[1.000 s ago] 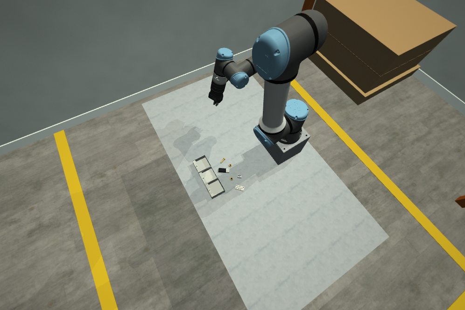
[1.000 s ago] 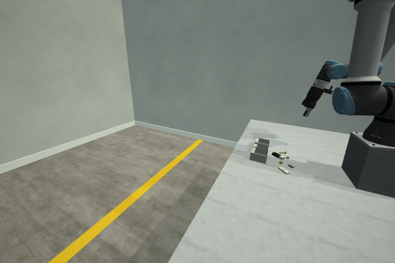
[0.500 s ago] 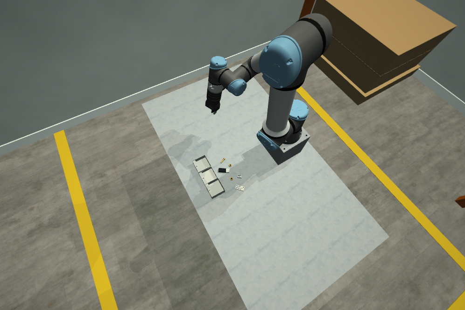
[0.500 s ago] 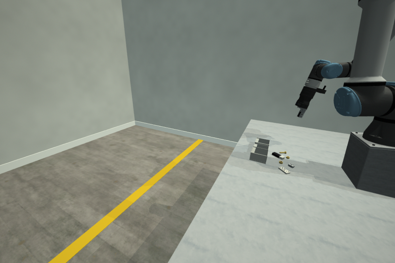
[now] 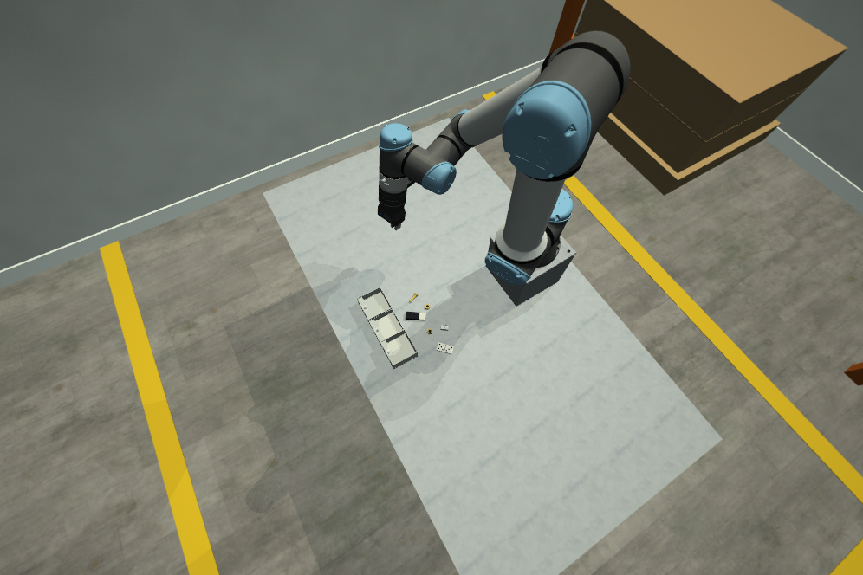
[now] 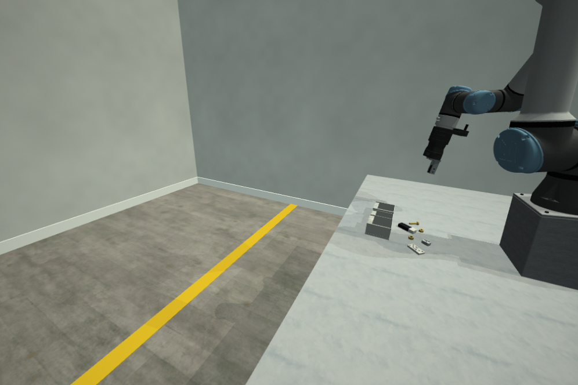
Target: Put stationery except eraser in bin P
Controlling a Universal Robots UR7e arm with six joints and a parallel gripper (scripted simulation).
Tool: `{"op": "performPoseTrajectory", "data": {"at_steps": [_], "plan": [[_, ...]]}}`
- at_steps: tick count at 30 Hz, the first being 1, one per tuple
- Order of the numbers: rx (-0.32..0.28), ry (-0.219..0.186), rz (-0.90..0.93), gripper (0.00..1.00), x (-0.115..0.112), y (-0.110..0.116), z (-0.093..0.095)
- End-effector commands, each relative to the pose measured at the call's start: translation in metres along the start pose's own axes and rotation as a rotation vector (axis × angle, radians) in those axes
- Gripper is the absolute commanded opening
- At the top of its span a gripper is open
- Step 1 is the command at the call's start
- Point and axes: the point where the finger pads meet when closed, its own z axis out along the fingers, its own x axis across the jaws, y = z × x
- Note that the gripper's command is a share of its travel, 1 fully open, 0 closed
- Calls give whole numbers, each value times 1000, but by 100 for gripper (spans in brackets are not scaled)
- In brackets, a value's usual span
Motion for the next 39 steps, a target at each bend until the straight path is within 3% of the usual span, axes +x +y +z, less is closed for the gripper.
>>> {"op": "performPoseTrajectory", "data": {"at_steps": [1,8,11,15,28,32,39], "plan": [[19,9,34,31,19,22,2],[34,16,62,31,35,37,4],[49,21,89,31,52,51,5],[49,21,89,31,52,52,5],[93,22,172,31,105,89,8],[93,22,172,31,105,89,8],[118,14,226,31,138,107,8]]}}
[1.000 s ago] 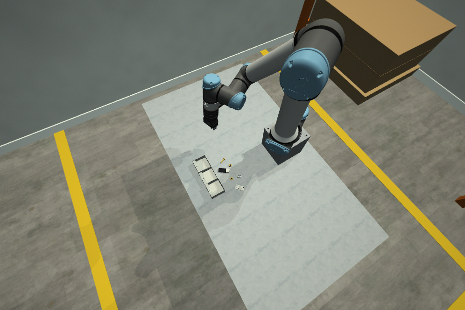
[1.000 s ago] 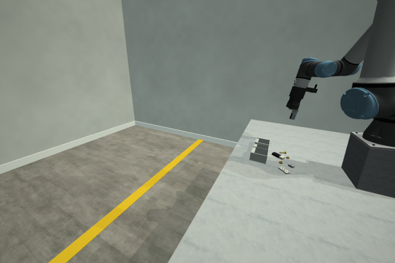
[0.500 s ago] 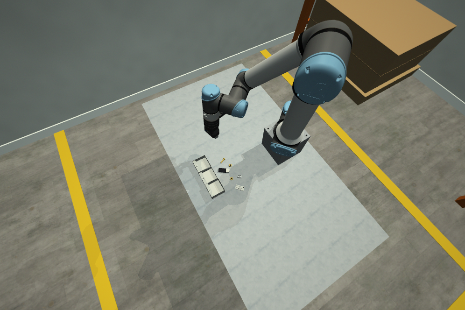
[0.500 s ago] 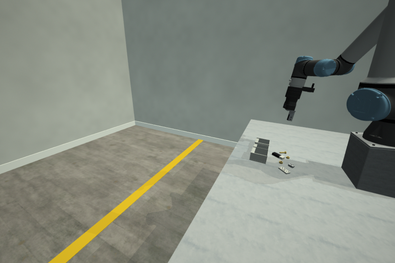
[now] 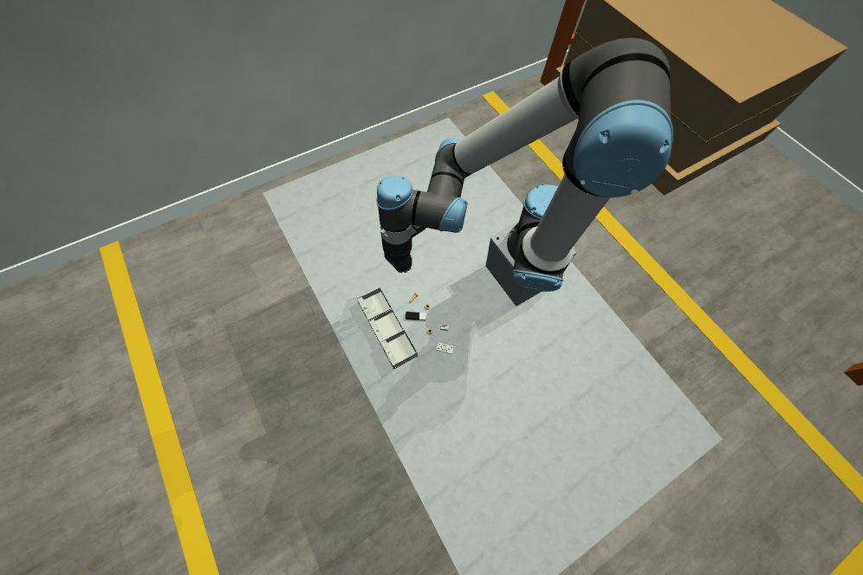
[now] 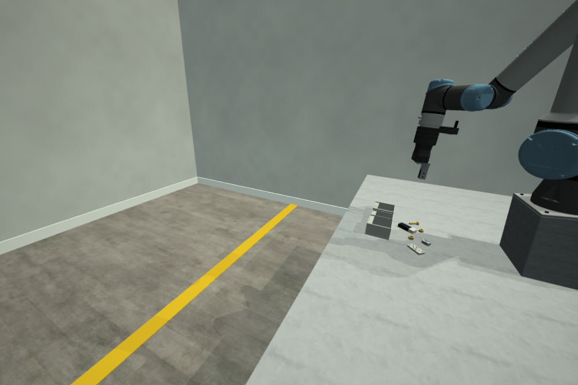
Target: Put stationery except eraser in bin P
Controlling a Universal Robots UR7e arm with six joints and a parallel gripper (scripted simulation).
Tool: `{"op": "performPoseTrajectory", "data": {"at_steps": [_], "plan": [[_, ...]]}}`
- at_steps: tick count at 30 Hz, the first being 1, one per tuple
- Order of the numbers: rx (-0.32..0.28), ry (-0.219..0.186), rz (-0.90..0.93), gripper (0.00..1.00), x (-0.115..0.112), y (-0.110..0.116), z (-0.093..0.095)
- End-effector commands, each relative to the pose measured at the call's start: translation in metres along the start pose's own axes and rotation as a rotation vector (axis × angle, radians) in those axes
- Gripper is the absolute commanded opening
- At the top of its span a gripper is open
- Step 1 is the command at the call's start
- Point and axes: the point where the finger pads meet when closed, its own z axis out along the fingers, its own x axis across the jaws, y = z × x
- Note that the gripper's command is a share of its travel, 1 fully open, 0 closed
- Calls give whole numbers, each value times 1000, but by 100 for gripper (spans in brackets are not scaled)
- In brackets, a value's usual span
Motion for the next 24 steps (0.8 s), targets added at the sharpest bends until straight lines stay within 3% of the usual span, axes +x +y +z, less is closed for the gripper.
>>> {"op": "performPoseTrajectory", "data": {"at_steps": [1,3,6,10,12,15,17,24], "plan": [[14,-7,31,31,25,8,-1],[14,-7,31,31,25,8,-1],[25,-13,58,31,45,13,-2],[25,-13,58,31,45,13,-2],[34,-21,85,31,62,16,-2],[34,-21,85,31,66,16,-2],[41,-30,113,31,82,19,-3],[47,-40,140,31,106,21,-4]]}}
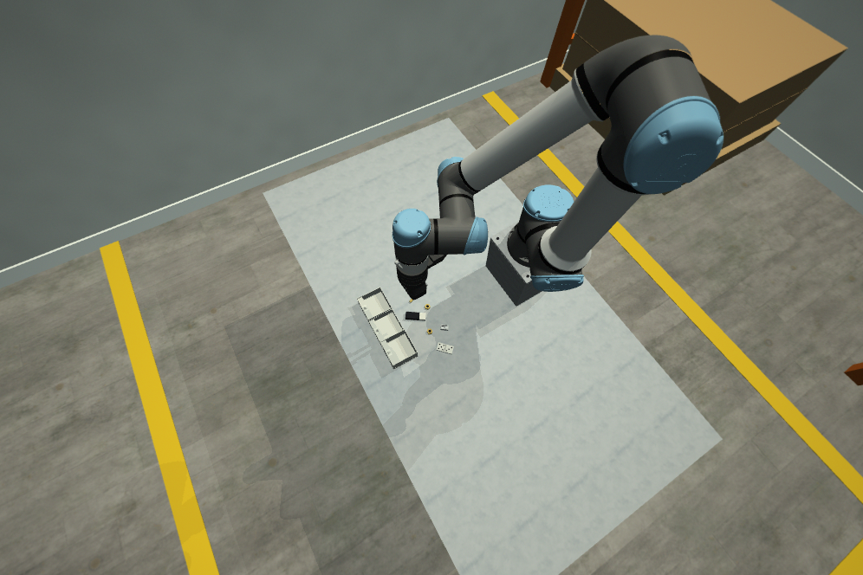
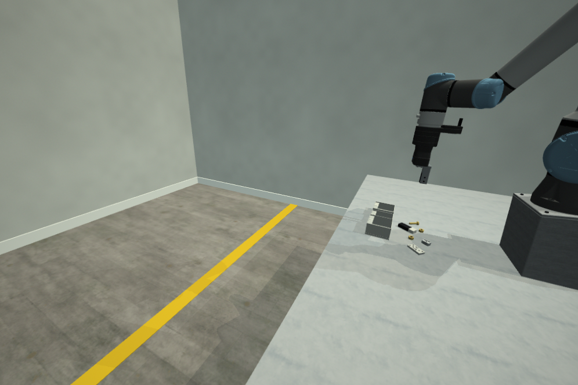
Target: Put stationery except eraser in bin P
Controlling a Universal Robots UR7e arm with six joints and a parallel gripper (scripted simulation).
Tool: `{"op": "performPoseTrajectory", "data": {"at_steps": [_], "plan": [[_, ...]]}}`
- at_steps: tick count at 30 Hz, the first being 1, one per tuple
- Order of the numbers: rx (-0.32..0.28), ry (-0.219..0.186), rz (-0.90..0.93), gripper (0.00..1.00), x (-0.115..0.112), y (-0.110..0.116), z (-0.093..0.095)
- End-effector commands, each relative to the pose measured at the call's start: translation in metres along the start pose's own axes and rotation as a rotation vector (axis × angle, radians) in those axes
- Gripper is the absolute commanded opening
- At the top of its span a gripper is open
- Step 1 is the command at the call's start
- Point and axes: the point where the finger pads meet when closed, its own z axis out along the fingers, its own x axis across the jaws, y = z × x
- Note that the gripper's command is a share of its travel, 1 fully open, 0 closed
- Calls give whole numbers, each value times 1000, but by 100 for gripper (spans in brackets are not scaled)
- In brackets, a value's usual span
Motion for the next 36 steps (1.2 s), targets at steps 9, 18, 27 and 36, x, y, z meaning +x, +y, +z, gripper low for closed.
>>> {"op": "performPoseTrajectory", "data": {"at_steps": [9,18,27,36], "plan": [[9,-20,46,31,36,-2,-4],[9,-20,46,31,36,-2,-4],[11,-19,-161,31,8,19,19],[17,-22,-384,31,-37,52,55]]}}
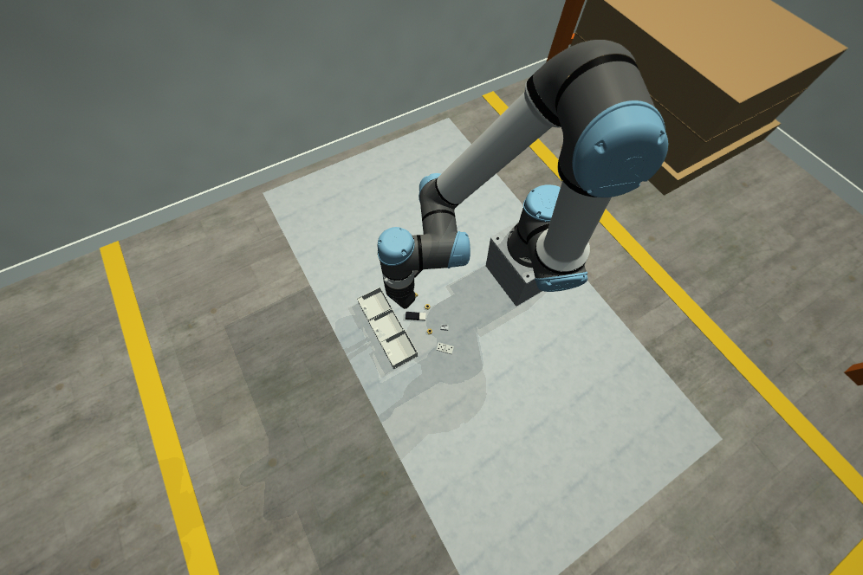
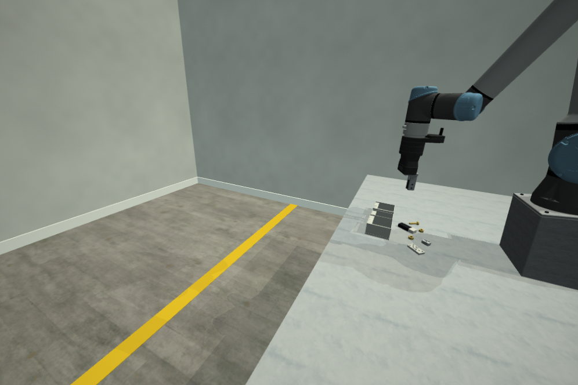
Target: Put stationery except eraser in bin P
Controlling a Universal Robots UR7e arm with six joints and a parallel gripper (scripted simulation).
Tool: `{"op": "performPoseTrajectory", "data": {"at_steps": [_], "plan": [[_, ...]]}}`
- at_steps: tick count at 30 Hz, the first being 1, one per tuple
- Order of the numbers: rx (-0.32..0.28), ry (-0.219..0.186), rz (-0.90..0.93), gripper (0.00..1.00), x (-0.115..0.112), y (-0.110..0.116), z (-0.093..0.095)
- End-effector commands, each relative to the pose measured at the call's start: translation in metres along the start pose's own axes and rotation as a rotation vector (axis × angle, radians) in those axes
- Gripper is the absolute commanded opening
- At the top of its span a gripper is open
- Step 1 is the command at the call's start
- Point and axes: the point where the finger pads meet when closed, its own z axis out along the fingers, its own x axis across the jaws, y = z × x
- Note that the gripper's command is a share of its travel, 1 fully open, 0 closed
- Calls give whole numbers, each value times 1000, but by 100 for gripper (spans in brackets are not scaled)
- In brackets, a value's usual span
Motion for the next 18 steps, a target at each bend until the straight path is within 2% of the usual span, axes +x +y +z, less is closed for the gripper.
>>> {"op": "performPoseTrajectory", "data": {"at_steps": [1,2,15,18], "plan": [[-6,2,-102,31,-24,12,20],[-5,1,-180,31,-31,15,25],[0,-3,-530,31,-115,47,85],[0,-4,-557,31,-116,47,86]]}}
